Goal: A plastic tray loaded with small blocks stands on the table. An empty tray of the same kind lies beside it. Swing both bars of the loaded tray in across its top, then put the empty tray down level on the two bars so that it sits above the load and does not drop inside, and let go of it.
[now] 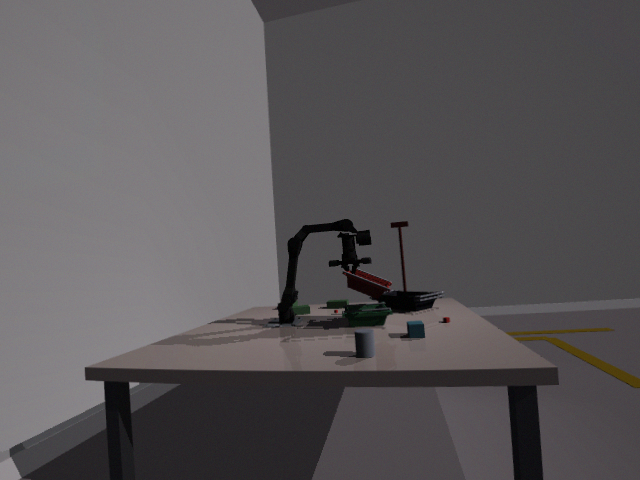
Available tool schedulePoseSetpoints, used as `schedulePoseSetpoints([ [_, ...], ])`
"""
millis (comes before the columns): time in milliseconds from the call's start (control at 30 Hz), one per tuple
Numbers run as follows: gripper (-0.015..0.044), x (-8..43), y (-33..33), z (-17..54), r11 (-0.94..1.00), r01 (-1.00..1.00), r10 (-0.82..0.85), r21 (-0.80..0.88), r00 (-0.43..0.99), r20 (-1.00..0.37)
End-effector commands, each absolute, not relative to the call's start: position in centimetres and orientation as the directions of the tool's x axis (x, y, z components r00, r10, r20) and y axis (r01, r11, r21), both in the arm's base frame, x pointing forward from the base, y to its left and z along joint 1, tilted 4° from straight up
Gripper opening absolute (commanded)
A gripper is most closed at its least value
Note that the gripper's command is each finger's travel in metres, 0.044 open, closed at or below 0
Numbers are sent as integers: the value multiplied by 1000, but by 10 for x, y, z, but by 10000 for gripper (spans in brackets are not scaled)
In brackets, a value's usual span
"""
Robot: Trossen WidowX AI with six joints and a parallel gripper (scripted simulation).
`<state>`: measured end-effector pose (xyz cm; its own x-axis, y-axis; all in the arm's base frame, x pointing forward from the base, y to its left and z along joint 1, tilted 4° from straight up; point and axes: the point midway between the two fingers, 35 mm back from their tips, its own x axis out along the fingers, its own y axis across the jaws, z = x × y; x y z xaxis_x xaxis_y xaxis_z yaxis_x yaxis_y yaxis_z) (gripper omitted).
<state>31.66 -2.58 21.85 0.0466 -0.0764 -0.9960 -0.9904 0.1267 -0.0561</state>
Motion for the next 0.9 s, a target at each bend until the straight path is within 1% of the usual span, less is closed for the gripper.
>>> schedulePoseSetpoints([
  [0, 0, 319, -26, 222, 121, -990, -82, -72, 62, -995],
  [867, 0, 317, -11, 221, 122, -990, -80, -69, 60, -995],
])
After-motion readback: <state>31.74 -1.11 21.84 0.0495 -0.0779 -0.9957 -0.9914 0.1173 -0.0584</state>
